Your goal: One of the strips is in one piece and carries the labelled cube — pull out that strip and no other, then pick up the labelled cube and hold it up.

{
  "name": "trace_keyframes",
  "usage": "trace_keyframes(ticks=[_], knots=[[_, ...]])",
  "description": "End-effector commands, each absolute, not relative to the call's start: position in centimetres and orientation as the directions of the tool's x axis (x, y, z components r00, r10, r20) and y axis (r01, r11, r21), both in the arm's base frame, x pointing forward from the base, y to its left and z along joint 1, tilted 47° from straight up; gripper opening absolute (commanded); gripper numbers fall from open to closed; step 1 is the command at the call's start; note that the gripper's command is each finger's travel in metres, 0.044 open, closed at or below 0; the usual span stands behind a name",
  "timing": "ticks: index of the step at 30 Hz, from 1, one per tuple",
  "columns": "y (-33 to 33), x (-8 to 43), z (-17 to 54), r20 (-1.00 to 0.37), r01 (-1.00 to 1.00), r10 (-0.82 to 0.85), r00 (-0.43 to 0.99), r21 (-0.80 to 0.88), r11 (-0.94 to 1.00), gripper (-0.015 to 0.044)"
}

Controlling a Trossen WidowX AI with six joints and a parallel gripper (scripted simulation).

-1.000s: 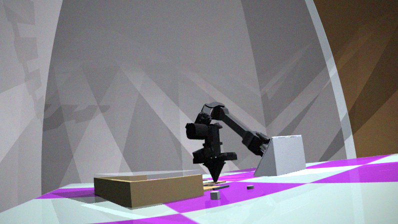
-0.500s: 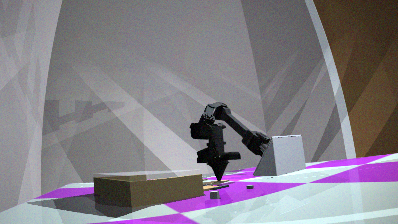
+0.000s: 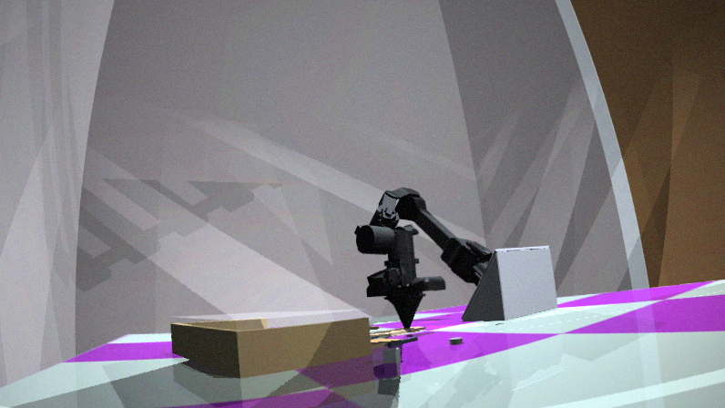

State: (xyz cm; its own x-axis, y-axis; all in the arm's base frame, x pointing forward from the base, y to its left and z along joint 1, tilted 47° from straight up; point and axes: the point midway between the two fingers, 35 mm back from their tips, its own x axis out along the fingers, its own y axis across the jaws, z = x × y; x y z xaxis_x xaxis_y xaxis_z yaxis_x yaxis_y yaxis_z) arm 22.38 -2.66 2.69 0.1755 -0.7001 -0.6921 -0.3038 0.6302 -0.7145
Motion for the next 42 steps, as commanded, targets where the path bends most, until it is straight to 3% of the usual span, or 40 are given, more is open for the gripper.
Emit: trace_keyframes(ticks=[1,42], knots=[[-3.4,21.1,2.4,-0.686,-0.316,-0.712,0.15,-0.716,0.623,0.0],[-3.8,19.7,2.6,-0.686,-0.316,-0.712,0.15,-0.716,0.623,0.0]])
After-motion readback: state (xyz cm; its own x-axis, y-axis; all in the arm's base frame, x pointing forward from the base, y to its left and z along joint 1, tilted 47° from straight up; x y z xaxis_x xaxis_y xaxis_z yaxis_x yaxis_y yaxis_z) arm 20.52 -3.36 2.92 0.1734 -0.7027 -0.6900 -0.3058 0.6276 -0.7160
